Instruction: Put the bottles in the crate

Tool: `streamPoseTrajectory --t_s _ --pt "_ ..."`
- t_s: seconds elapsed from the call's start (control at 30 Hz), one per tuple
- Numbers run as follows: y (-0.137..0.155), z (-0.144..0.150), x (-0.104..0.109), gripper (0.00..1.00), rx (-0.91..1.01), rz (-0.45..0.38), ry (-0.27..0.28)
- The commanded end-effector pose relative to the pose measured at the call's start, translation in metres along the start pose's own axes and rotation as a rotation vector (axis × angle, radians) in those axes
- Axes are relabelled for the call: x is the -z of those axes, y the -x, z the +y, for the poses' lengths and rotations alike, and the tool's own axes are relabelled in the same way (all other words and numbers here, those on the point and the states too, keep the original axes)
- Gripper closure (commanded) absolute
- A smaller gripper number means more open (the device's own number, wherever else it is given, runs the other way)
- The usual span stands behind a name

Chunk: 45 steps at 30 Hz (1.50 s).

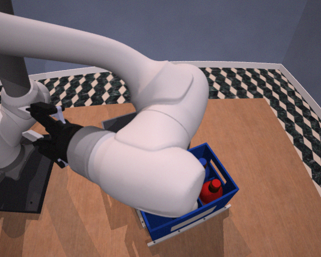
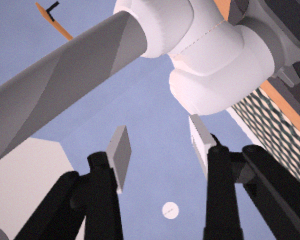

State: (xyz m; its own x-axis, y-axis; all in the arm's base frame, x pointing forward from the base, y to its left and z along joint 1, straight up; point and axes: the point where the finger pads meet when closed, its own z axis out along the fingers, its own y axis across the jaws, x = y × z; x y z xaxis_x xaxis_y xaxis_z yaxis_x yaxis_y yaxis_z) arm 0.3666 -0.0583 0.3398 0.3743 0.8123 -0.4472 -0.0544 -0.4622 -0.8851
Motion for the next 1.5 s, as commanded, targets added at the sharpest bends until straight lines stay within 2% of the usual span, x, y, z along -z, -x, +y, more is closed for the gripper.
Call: streamPoseTrajectory --t_s 0.0,0.2,0.27,0.5,0.53,0.77,0.83,0.93,1.0,1.1,1.17,1.27,1.4,1.47 --pt "-0.018 0.001 -0.001 0.62 -0.085 -0.011 0.075" --pt "-0.045 0.0 0.0 0.62 -0.211 -0.004 0.198" --pt "-0.045 0.0 0.0 0.62 -0.211 -0.004 0.198" --pt "-0.08 -0.003 0.001 0.62 -0.356 0.031 0.35" --pt "-0.083 -0.003 0.001 0.62 -0.358 0.031 0.353" --pt "-0.116 -0.009 0.003 0.62 -0.484 0.094 0.494" --pt "-0.116 -0.009 0.003 0.62 -0.484 0.094 0.494" --pt "-0.131 -0.012 0.004 0.62 -0.541 0.135 0.561" --pt "-0.139 -0.014 0.005 0.62 -0.541 0.135 0.561" --pt "-0.153 -0.018 0.006 0.62 -0.593 0.183 0.625" --pt "-0.158 -0.02 0.006 0.62 -0.593 0.183 0.625" --pt "-0.172 -0.024 0.007 0.62 -0.641 0.237 0.684" --pt "-0.177 -0.026 0.007 0.62 -0.641 0.237 0.684" --pt "-0.187 -0.03 0.007 0.62 -0.673 0.28 0.724"
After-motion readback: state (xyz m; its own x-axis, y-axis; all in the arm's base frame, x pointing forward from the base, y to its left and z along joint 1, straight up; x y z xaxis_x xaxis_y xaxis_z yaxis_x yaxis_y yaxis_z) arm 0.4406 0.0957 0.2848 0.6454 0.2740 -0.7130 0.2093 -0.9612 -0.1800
